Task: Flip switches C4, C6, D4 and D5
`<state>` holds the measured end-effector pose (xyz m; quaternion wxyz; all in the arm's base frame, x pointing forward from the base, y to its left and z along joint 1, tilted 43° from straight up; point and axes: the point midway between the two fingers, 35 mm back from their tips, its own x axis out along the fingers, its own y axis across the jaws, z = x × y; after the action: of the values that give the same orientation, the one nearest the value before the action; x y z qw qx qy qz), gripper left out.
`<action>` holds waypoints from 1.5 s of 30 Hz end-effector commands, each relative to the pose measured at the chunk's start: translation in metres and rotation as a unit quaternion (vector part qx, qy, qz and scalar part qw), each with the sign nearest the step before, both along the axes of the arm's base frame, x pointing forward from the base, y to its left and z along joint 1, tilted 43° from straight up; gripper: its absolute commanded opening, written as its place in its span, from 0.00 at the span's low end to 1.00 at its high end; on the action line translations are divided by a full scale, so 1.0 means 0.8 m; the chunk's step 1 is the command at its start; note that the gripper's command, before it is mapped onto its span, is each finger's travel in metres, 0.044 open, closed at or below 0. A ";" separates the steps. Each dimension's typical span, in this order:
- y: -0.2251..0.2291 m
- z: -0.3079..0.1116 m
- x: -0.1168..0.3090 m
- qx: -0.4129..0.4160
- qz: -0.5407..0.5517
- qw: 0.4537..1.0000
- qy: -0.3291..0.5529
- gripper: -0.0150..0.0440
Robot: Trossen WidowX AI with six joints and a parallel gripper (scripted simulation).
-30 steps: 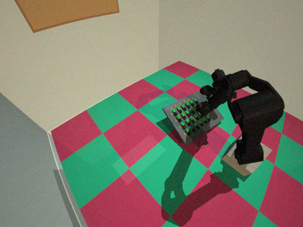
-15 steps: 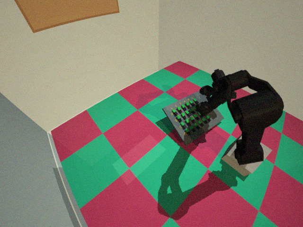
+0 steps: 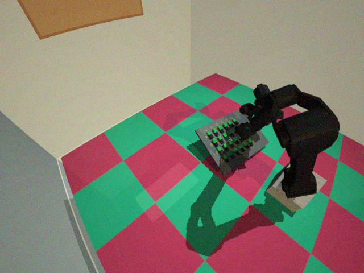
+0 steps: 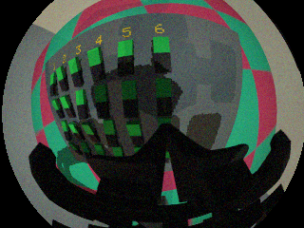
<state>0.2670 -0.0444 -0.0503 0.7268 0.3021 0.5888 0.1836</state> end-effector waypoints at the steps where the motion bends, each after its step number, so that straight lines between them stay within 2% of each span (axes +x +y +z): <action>1: -0.009 0.009 -0.002 0.000 -0.001 1.000 -0.001 0.25; 5: -0.048 0.057 -0.021 0.001 -0.010 1.000 -0.008 0.25; 9: -0.048 0.061 -0.023 0.001 -0.010 1.000 -0.009 0.25; 18: 0.026 0.100 -0.084 0.003 -0.010 1.000 -0.007 0.25; 22: 0.029 0.099 -0.085 0.003 -0.011 1.000 -0.007 0.25; 26: 0.054 0.070 -0.075 0.002 -0.019 1.000 -0.017 0.25; 45: 0.072 0.050 -0.068 0.003 -0.019 1.000 -0.017 0.25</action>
<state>0.2133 0.0089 -0.0075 0.7427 0.3071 0.5686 0.1754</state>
